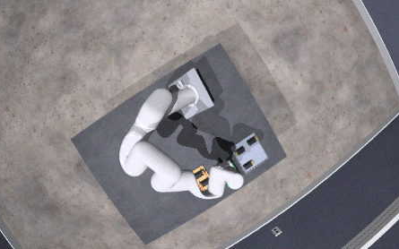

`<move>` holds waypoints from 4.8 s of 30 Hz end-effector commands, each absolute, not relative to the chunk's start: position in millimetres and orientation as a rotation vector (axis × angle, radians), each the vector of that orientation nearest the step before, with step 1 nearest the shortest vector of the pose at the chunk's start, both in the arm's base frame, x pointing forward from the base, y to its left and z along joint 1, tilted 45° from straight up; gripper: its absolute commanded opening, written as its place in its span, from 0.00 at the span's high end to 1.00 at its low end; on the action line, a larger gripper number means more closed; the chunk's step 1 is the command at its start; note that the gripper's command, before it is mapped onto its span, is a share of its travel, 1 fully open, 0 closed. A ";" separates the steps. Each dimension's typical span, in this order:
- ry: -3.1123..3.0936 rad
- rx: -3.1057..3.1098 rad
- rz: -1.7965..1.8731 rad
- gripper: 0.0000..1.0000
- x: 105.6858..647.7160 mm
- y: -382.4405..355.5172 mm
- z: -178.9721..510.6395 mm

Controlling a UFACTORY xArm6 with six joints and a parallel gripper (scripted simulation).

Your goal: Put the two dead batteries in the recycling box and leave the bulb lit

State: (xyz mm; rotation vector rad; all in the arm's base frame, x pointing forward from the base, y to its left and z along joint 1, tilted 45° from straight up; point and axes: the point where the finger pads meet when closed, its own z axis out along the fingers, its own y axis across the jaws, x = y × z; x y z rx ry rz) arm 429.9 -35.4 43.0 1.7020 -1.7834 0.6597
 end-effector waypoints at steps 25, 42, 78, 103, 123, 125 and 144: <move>-1.789 1.695 0.666 0.49 440.9 134.6 -125.7; -1.773 1.707 0.659 0.49 441.0 137.7 -128.8; -1.765 1.714 0.655 0.49 435.6 82.5 -184.3; -1.765 1.714 0.655 0.49 436.8 82.7 -184.6; -1.765 1.714 0.655 0.49 435.9 73.5 -193.9; -1.765 1.714 0.655 0.49 435.3 67.0 -200.4; -1.765 1.714 0.655 0.49 433.6 51.4 -216.1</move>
